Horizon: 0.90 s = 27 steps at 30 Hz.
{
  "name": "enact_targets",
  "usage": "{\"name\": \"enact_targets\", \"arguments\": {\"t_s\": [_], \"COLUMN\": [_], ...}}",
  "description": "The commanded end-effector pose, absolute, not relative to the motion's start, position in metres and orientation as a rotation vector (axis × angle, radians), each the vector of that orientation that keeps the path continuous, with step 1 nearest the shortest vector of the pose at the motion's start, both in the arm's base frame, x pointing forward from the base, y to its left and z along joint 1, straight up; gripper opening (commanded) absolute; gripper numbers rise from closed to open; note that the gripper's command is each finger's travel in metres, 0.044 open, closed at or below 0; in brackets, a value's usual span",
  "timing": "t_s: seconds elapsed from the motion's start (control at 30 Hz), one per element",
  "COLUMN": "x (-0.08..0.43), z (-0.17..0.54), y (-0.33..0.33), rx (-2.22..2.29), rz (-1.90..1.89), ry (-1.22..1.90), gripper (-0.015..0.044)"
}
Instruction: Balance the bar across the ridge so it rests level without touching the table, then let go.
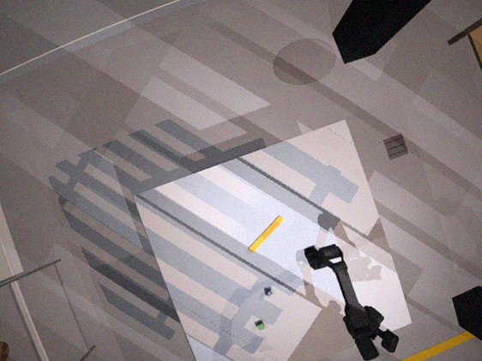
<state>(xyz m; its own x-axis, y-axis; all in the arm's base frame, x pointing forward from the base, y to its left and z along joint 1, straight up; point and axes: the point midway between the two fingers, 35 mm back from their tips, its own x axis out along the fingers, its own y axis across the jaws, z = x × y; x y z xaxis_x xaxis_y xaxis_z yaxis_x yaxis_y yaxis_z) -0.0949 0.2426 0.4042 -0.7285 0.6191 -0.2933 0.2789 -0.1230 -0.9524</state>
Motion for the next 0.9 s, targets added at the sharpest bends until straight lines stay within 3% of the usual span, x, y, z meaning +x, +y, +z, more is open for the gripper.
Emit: {"name": "enact_targets", "arguments": {"t_s": [0.0, 0.87], "x": [-0.076, 0.053], "z": [0.392, 0.346], "y": [0.257, 0.283], "rx": [-1.081, -1.356], "rz": [1.953, 1.846], "ry": [-1.760, -1.037], "gripper": [0.0315, 0.0315]}}
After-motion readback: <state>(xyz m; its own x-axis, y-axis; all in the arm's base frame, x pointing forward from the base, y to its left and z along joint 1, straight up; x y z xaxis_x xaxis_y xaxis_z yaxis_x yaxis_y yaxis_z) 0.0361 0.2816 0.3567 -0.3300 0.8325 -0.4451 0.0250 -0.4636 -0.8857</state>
